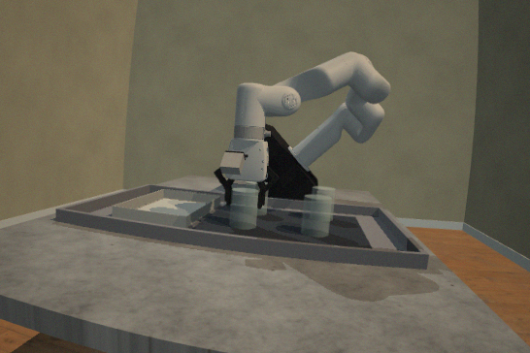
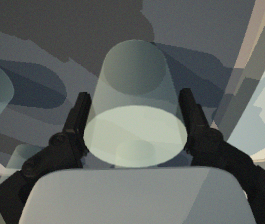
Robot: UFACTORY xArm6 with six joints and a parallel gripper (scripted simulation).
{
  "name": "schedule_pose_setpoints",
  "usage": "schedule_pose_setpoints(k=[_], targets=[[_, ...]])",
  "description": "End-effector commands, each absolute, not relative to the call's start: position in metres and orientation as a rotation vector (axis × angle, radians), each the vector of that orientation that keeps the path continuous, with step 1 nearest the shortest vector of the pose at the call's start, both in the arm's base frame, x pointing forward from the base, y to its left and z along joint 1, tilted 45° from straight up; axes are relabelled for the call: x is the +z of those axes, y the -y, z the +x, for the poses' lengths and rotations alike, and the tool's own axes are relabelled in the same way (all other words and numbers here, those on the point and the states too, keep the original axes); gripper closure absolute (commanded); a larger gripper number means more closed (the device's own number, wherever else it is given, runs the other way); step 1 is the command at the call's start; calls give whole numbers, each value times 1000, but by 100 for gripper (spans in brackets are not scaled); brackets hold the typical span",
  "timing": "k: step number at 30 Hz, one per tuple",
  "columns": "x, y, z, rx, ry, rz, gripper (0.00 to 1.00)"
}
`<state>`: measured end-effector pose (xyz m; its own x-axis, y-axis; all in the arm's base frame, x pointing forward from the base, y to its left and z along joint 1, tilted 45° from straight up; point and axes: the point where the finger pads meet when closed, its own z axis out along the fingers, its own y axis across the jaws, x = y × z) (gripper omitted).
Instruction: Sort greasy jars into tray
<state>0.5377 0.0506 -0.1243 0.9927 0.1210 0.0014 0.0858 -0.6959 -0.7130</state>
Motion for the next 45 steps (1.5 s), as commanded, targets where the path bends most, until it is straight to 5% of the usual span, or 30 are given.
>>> schedule_pose_setpoints(k=[1, 45], targets=[[-123, -49, 539, 53, 142, -2346, 19], [-123, -49, 539, 53, 142, -2346, 28]])
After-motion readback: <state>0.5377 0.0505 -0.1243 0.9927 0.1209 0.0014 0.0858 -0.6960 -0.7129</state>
